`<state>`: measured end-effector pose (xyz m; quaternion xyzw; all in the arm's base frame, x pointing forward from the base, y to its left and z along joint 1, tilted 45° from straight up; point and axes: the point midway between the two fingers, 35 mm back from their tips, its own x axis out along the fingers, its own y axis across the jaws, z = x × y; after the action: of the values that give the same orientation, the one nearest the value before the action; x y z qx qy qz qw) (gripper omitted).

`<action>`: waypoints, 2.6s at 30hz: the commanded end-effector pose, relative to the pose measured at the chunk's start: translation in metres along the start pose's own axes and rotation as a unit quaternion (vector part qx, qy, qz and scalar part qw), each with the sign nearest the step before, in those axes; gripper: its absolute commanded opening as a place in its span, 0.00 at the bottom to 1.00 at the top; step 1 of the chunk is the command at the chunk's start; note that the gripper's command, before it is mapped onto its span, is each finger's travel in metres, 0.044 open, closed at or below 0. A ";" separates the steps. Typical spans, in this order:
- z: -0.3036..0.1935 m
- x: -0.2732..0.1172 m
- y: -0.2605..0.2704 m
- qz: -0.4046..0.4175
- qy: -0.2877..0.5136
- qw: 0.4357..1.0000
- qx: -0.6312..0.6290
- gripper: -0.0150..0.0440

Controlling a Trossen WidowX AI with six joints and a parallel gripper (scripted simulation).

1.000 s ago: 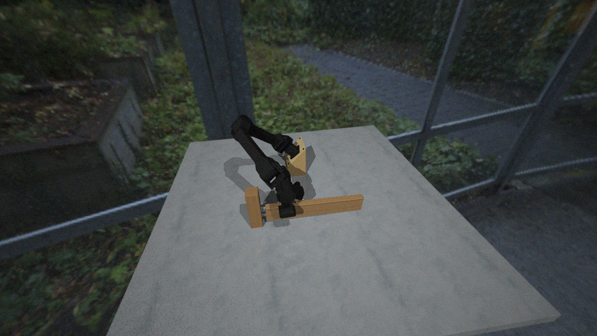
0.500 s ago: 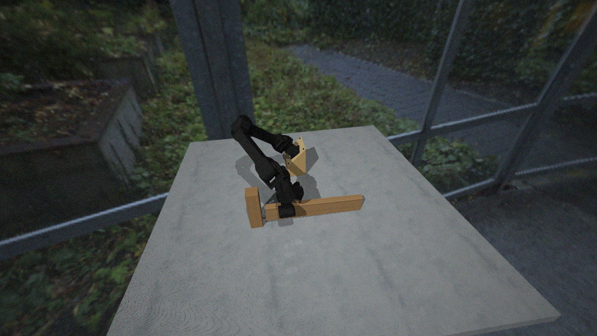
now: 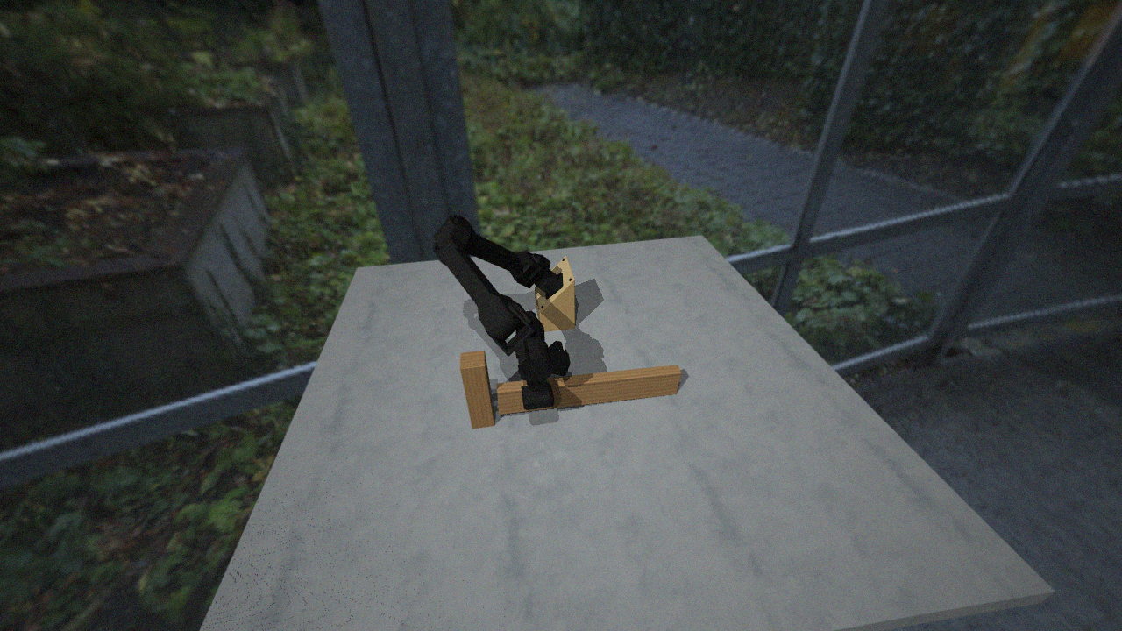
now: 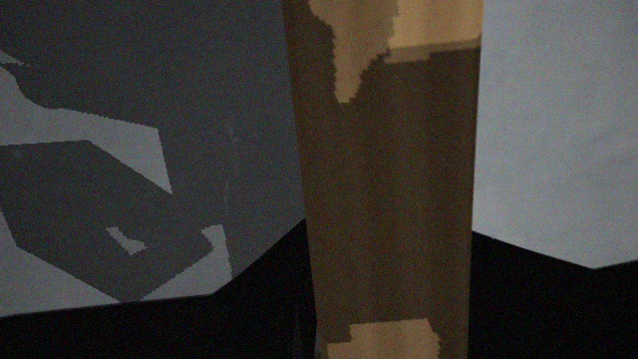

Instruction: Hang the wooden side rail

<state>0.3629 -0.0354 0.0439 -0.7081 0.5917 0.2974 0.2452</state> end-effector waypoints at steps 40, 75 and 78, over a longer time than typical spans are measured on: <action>-0.007 -0.006 -0.003 -0.009 0.001 1.000 0.002 0.25; -0.011 -0.006 -0.003 -0.009 0.001 1.000 0.002 0.25; -0.011 -0.006 -0.003 -0.009 0.001 1.000 0.002 0.25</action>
<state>0.3641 -0.0409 0.0496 -0.7079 0.5918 0.2980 0.2446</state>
